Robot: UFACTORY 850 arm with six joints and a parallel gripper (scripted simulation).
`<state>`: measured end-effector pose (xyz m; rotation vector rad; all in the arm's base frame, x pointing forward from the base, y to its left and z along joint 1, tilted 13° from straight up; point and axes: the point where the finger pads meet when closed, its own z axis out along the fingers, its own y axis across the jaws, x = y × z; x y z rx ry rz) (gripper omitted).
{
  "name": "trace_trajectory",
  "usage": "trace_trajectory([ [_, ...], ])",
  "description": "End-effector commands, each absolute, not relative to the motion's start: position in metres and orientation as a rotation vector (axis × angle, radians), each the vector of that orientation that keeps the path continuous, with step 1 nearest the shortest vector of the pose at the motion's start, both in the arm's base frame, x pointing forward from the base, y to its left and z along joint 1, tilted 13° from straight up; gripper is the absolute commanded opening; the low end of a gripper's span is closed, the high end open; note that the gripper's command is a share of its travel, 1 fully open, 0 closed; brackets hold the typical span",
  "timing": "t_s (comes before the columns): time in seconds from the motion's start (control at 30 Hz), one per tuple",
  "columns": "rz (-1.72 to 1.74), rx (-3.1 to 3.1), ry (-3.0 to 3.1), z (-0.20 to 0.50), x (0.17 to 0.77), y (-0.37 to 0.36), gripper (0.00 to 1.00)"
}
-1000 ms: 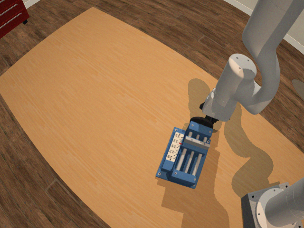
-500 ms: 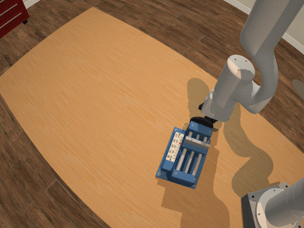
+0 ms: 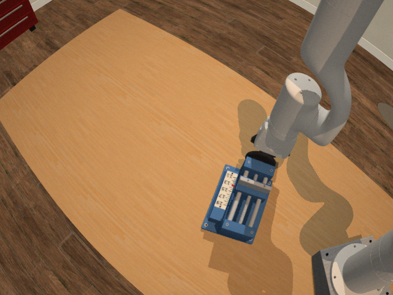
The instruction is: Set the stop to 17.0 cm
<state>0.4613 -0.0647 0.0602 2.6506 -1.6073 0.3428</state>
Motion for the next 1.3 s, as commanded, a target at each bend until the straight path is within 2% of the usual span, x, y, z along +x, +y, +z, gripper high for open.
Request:
trace_trajectory([
  [0.0,0.346,2.652,-1.608,0.059,0.467,-0.062,0.06],
  [1.27,0.346,2.652,-1.608,0.065,0.489,-0.050,0.06],
])
